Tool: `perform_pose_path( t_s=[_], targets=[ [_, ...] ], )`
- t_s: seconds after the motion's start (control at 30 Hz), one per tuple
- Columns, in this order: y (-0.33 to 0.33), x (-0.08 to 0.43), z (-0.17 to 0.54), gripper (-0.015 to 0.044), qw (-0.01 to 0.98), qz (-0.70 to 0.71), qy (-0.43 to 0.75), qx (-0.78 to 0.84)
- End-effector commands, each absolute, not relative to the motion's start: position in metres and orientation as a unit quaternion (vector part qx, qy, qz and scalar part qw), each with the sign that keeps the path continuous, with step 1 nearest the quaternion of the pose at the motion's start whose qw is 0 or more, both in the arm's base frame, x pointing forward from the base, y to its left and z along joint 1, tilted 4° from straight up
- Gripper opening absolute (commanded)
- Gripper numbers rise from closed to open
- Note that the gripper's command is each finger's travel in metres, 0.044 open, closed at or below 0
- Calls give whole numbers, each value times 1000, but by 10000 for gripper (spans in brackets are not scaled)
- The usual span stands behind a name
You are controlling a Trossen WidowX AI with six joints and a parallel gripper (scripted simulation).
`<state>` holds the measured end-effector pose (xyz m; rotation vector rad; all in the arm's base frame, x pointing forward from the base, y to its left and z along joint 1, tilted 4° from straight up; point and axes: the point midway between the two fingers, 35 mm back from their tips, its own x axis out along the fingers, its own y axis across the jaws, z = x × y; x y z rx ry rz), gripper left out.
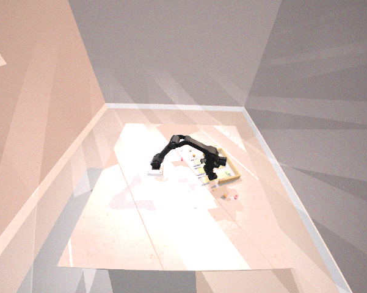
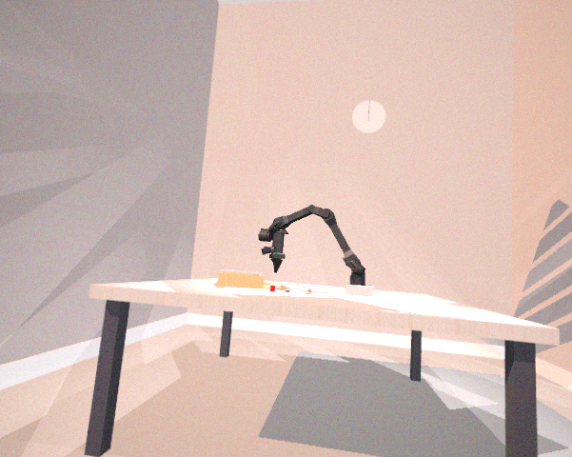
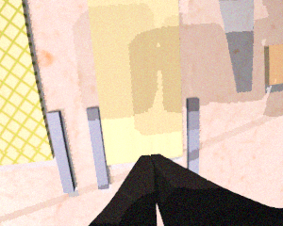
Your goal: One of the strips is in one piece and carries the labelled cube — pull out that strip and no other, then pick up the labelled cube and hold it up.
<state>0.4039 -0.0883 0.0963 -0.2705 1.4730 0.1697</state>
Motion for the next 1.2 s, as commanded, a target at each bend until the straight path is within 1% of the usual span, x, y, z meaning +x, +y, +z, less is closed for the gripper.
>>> perform_pose_path(
  t_s=[0.0,1.17],
  targets=[
    [-89,404,86,0,727,81,671,-123],
    [-96,407,37,0,726,81,671,-123]
  ],
)
